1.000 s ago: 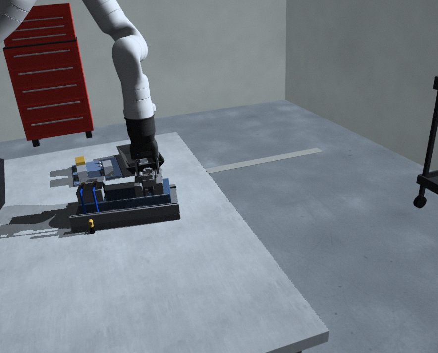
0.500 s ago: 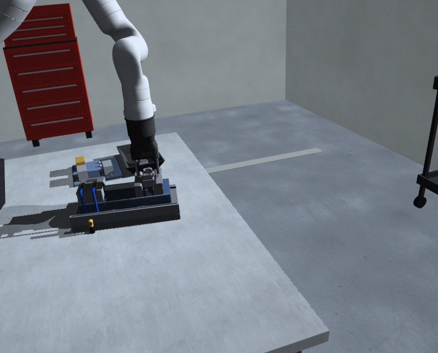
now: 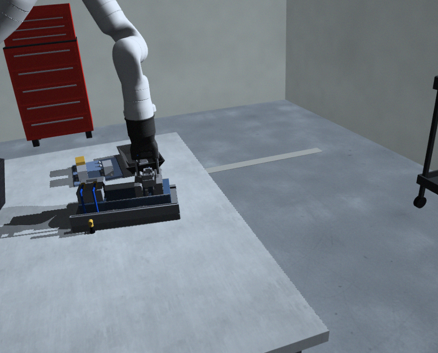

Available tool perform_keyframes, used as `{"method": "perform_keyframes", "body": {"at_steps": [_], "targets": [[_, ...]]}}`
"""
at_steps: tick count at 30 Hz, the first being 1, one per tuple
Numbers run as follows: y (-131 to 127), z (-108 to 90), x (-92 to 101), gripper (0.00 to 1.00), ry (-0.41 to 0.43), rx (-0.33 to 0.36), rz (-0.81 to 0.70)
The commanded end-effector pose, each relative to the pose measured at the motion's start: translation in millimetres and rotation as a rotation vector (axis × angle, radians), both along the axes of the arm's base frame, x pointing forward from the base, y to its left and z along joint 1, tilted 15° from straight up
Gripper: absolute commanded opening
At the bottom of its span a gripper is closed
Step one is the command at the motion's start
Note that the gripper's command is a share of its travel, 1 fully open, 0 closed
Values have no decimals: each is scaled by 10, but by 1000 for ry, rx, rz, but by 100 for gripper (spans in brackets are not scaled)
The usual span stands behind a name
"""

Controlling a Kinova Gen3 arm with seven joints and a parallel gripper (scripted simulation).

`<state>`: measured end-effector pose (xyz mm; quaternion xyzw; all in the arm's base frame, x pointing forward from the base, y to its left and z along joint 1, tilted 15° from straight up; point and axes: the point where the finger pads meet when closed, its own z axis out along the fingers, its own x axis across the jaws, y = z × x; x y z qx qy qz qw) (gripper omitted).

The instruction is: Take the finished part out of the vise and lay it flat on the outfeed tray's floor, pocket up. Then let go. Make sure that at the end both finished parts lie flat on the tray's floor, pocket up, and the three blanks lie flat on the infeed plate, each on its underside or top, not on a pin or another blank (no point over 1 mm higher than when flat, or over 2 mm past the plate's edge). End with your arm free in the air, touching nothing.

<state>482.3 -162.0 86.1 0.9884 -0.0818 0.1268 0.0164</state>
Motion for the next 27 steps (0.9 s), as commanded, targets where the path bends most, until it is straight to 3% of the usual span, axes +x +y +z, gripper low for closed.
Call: {"method": "perform_keyframes", "body": {"at_steps": [1, 25, 26, 27], "targets": [[3, 1, 26, 100, -8, 2, -4], [3, 1, 26, 100, -8, 2, -4], [3, 1, 26, 0, -8, 2, -4], [3, 1, 26, 0, -8, 2, -4]]}}
